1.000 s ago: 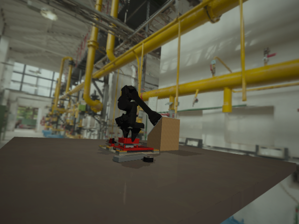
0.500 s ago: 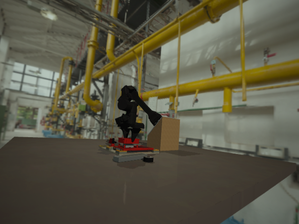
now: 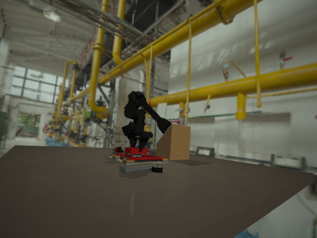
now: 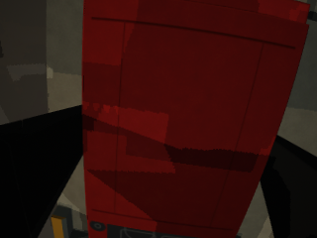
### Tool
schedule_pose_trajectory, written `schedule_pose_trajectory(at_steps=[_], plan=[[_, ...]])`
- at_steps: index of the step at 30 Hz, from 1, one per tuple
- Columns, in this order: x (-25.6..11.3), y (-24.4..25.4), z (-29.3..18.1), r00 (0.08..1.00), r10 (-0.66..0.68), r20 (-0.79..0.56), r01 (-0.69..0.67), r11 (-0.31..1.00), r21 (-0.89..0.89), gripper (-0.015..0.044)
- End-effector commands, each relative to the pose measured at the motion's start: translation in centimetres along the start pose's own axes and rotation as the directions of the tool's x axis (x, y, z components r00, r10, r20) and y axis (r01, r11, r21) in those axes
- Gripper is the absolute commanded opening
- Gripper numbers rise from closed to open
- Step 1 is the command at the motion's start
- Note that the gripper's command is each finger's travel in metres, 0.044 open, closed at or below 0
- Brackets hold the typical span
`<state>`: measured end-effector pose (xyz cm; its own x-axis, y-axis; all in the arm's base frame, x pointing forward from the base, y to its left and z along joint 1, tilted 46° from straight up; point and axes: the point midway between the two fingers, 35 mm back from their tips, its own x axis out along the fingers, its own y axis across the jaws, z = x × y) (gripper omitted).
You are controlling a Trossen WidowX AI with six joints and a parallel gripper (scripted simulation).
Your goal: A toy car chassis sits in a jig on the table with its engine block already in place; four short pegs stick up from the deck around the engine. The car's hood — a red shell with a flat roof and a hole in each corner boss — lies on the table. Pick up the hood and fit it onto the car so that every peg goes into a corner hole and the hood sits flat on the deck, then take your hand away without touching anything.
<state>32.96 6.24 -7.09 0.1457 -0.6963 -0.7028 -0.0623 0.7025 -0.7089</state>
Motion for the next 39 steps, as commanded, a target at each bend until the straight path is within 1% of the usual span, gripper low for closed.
schedule_pose_trajectory(at_steps=[1, 11, 39], plan=[[0.27, -0.04, -0.06, 1.0, -0.006, 0.002, 0.006, 1.0, -0.006, 0.0], [0.65, -0.06, -0.06, 1.0, -0.006, 0.002, 0.006, 1.0, -0.006, 0.0], [-0.24, -0.02, -0.04, 1.0, -0.003, 0.001, 0.003, 1.0, -0.005, 0.0]])
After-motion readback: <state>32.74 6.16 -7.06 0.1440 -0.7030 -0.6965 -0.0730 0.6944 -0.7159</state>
